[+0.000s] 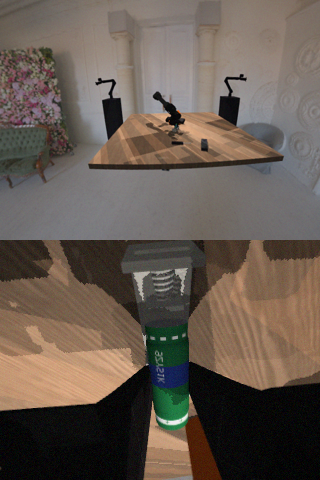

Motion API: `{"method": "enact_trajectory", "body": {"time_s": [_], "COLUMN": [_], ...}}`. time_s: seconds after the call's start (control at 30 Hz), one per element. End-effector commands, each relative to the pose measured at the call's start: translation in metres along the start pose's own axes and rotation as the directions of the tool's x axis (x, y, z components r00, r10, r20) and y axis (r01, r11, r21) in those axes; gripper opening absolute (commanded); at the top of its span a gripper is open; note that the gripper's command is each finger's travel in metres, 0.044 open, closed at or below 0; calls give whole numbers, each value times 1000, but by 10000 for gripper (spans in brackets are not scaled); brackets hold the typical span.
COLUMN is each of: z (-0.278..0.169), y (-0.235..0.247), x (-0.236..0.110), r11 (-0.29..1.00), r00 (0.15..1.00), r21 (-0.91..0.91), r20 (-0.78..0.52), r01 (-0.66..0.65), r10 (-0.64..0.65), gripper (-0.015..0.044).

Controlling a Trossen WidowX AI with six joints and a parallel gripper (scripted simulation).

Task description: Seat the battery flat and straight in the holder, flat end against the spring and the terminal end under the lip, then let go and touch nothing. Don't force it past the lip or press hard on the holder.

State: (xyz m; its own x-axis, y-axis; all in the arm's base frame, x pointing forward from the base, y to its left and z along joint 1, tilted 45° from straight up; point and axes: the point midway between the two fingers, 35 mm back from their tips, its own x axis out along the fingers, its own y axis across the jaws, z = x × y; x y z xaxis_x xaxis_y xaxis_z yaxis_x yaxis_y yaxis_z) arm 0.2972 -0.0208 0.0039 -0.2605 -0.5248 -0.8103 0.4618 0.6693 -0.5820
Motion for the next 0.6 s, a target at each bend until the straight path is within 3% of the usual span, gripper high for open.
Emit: {"method": "enact_trajectory", "body": {"time_s": [0.0, 0.57], "z": [1, 9], "y": [0, 0], "x": [1, 5], "r11": [1000, 1000], "r00": [999, 992], "r21": [-3, 4], "r20": [-32, -128], "r01": [-1, 0], "r10": [1, 0], "gripper": [79, 79]}}
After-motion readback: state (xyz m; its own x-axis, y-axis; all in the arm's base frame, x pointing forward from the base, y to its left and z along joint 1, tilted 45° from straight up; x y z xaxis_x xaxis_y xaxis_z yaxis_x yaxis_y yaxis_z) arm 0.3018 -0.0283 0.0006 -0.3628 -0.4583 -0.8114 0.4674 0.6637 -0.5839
